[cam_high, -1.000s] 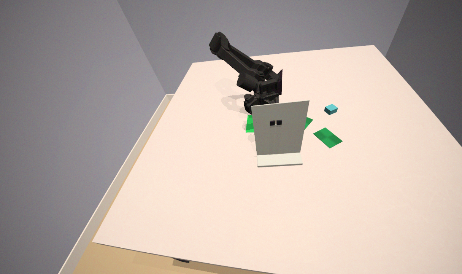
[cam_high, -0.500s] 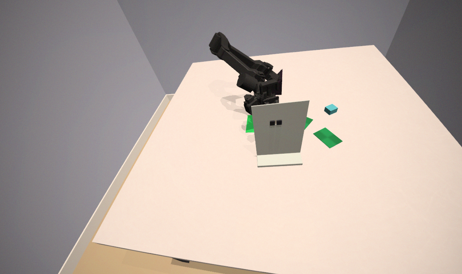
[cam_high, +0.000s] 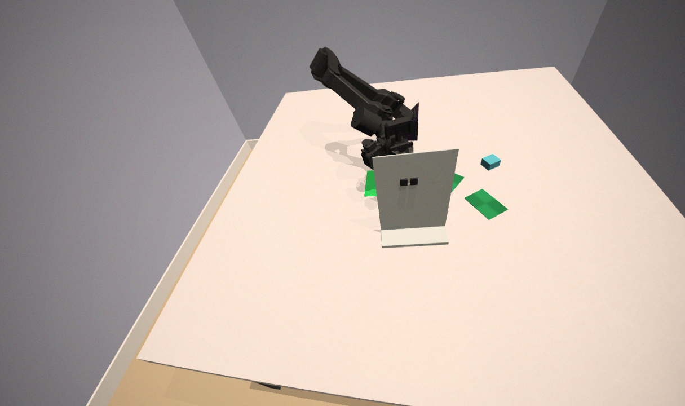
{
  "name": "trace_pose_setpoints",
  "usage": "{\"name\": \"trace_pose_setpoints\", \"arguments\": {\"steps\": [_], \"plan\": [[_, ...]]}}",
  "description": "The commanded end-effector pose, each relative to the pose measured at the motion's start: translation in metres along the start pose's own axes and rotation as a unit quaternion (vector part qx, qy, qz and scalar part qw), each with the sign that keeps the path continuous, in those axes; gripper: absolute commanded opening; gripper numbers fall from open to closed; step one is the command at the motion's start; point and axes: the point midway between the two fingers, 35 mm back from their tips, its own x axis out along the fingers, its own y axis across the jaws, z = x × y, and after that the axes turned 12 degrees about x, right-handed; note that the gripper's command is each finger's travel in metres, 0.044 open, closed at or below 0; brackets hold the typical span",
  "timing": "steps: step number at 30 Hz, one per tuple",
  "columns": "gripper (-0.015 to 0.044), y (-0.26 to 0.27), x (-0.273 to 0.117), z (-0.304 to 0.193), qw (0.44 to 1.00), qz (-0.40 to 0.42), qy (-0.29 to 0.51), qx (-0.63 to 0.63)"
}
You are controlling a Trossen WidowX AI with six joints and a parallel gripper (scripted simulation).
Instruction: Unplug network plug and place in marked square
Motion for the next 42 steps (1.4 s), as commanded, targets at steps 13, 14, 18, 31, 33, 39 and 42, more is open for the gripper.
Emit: {"name": "trace_pose_setpoints", "arguments": {"steps": [13,14,18,31,33,39,42], "plan": [[0.0000,-0.001,-0.011,-0.003,1.000,-0.001,0.001,-0.002],[0.0000,-0.001,-0.011,-0.003,1.000,-0.001,0.001,-0.002],[0.0000,-0.001,-0.013,-0.003,1.000,-0.001,0.001,-0.001],[0.0000,-0.002,-0.021,-0.006,1.000,-0.001,0.001,-0.001],[0.0000,-0.002,-0.022,-0.006,1.000,-0.001,0.001,-0.001],[0.0000,-0.002,-0.026,-0.008,1.000,-0.001,0.002,-0.001],[0.0000,-0.002,-0.028,-0.008,1.000,-0.001,0.002,-0.001]]}}
